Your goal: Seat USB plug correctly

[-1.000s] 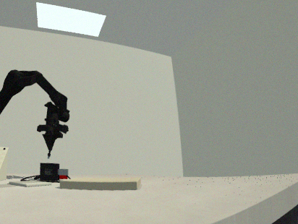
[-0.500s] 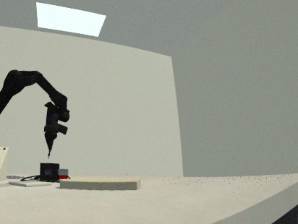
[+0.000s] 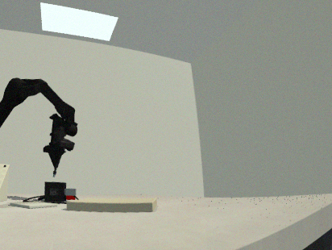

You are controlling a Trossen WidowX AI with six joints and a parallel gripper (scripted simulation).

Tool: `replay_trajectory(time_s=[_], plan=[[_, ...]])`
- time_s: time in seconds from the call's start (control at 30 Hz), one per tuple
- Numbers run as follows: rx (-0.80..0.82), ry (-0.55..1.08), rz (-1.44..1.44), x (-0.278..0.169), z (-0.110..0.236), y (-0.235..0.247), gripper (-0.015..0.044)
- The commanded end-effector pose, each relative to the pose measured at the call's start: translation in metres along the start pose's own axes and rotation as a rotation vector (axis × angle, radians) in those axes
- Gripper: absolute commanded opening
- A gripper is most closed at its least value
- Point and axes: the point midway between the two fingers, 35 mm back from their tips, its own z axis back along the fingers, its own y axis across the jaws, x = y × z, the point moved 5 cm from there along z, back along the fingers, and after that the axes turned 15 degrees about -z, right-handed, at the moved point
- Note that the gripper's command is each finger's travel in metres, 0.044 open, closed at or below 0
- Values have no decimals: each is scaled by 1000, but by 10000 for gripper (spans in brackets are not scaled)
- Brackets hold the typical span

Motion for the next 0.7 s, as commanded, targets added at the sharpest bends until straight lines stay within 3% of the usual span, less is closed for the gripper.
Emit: replay_trajectory(time_s=[0.0,0.67], plan=[[1,-1,83,0,0,0,0],[1,-1,607,0,0,0,0]])
